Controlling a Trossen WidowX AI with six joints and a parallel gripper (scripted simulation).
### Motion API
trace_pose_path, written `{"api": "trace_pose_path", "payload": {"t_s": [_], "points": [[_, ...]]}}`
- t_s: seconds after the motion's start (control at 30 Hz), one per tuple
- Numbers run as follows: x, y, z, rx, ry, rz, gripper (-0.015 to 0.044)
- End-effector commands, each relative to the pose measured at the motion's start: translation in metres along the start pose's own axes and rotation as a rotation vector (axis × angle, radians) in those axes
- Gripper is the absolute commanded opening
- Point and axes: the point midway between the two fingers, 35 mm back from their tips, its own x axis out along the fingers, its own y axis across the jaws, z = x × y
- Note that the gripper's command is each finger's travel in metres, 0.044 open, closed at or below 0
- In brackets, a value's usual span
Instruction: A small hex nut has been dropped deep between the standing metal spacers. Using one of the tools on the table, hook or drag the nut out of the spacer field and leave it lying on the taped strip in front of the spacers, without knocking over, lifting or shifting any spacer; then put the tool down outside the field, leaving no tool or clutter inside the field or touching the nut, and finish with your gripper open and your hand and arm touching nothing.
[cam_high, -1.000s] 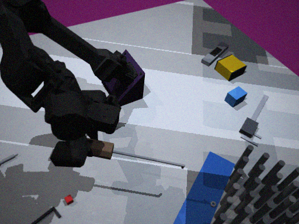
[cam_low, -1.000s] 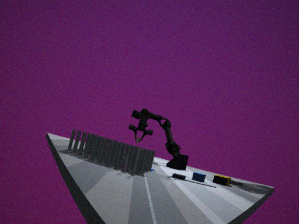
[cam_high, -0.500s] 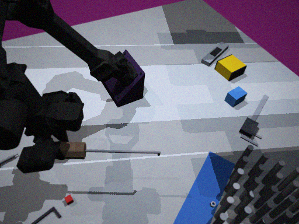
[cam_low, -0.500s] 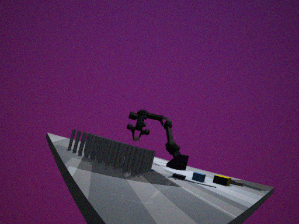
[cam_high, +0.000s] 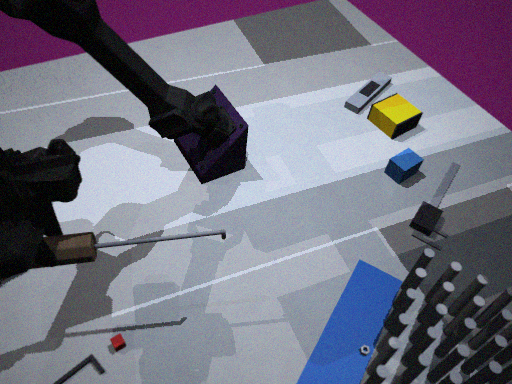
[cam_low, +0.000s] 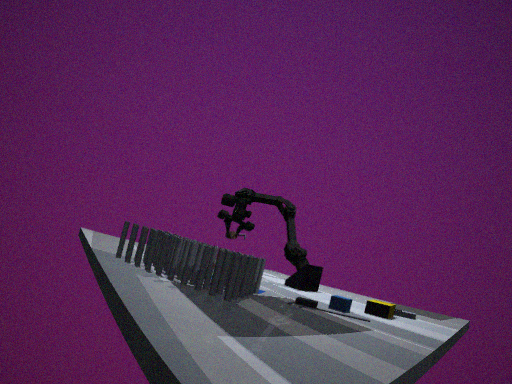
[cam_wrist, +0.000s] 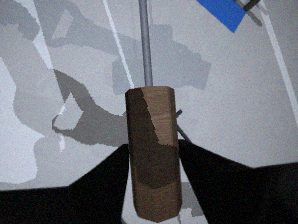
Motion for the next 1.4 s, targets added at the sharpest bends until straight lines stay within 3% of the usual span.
{"api": "trace_pose_path", "payload": {"t_s": [0.0,0.3,1.37], "points": [[-0.014,0.003,-0.012,-0.050,0.002,-0.034,0.0000],[-0.037,0.013,-0.034,-0.151,0.028,-0.079,0.0000],[-0.016,0.009,-0.042,-0.152,0.028,-0.077,0.0000]]}}
